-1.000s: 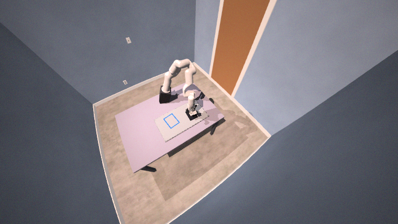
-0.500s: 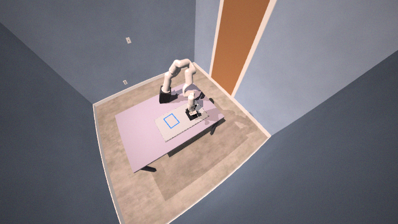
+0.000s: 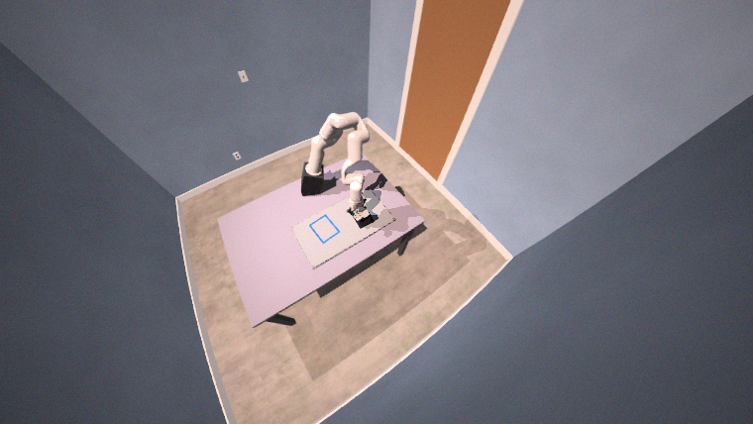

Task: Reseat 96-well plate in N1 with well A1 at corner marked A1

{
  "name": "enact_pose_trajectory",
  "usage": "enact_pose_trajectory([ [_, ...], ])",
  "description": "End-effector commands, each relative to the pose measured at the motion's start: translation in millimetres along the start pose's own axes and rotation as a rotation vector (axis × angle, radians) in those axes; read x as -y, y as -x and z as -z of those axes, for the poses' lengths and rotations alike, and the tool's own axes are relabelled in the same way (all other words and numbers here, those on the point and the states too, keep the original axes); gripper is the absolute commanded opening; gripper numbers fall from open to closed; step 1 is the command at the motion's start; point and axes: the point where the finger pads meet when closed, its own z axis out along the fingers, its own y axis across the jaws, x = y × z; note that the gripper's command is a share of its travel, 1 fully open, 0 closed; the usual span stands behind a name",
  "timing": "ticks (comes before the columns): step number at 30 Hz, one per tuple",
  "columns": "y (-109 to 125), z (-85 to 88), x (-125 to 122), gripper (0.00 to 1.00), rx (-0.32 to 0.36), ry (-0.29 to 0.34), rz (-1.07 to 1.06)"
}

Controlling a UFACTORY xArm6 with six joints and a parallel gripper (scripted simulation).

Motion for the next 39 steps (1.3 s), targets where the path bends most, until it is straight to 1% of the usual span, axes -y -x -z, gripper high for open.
enact_pose_trajectory([
  [1,4,0.2,-15,0.0,-0.01,-0.009,0.004],
  [11,15,-1.5,-47,0.0,-0.01,-0.009,0.004],
  [13,15,-1.5,-47,0.0,-0.01,-0.009,0.004],
  [28,31,-4.1,-94,0.0,-0.01,-0.008,0.004],
  [30,31,-4.1,-94,0.0,-0.01,-0.008,0.004],
  [39,41,-5.7,-122,0.0,-0.01,-0.008,0.004],
])
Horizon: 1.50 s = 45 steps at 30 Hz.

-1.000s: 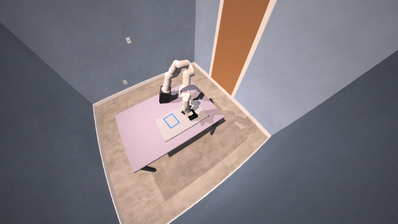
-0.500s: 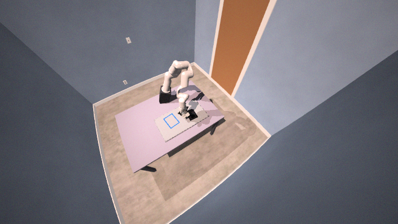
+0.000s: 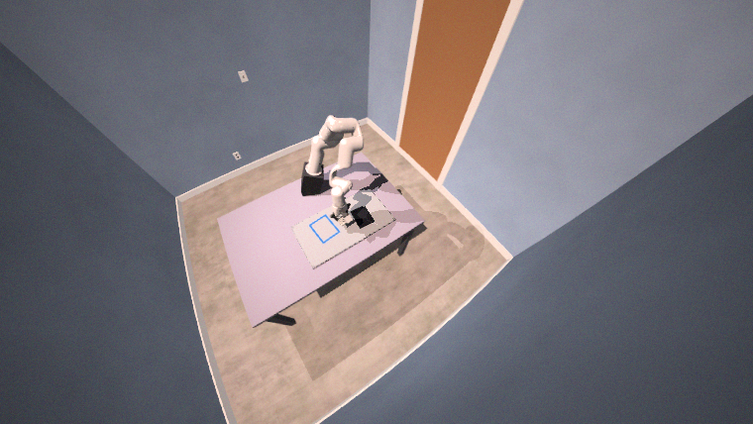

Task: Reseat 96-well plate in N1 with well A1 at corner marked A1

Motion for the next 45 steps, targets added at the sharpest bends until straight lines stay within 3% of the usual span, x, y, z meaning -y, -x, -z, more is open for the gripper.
enact_pose_trajectory([
  [1,4,0.0,-17,0.0,-0.005,0.0,0.001],
  [40,43,-4.9,-127,0.0,-0.005,0.0,0.001],
  [45,45,-5.1,-133,0.0,-0.005,0.0,0.001],
])
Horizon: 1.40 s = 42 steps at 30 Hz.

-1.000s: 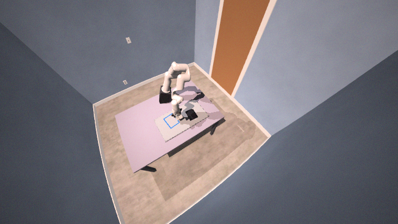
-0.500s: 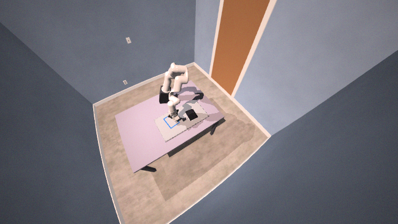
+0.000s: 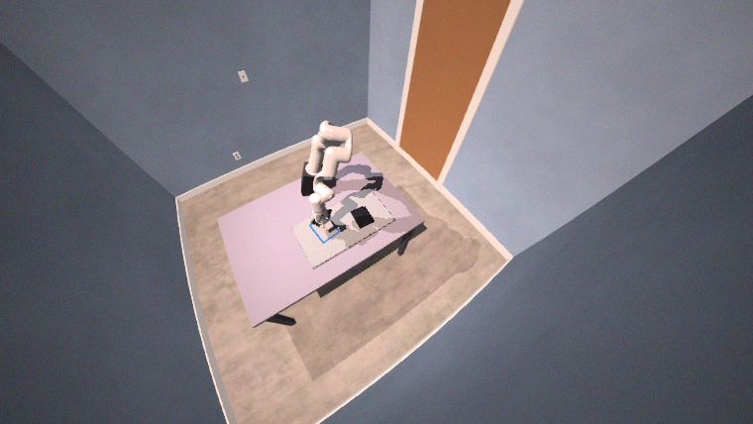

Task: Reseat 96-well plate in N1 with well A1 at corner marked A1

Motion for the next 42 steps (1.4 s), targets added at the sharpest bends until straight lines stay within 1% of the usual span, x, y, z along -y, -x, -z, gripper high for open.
enact_pose_trajectory([
  [1,0.8,0.5,-7.9,0.0,-0.003,0.001,0.001],
  [38,0.7,0.5,-7.8,0.0,-0.003,0.001,0.001],
  [42,0.7,-6.2,-7.9,0.0,-0.003,0.001,0.001],
])
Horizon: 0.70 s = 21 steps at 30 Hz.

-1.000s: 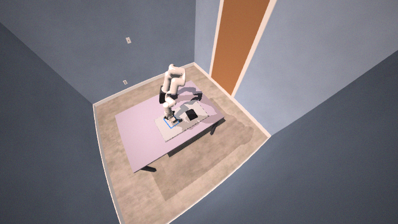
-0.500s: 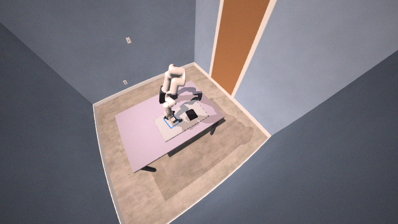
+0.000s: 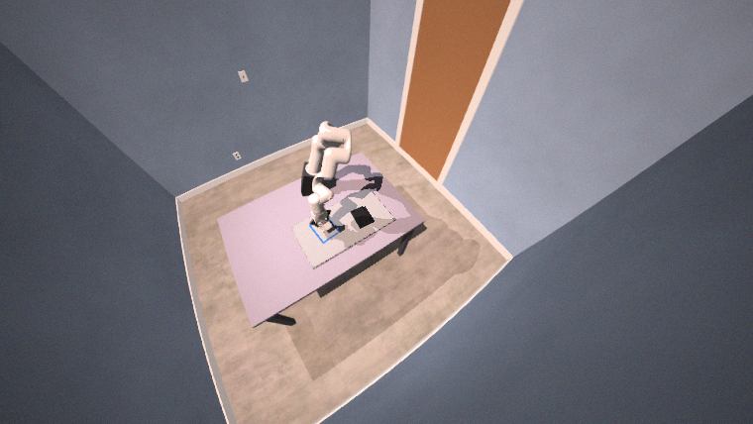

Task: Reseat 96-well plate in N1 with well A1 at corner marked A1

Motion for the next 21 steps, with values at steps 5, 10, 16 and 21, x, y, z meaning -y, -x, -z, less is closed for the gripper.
enact_pose_trajectory([
  [5,-1,-11.1,-1,0.0,-0.002,0.001,0.0],
  [10,-1,-17.7,-1,0.0,-0.002,0.001,0.0],
  [16,-1,-27.8,-1,0.0,-0.002,0.001,0.0],
  [21,-1,-36.1,-1,0.0,-0.002,0.001,0.0],
])
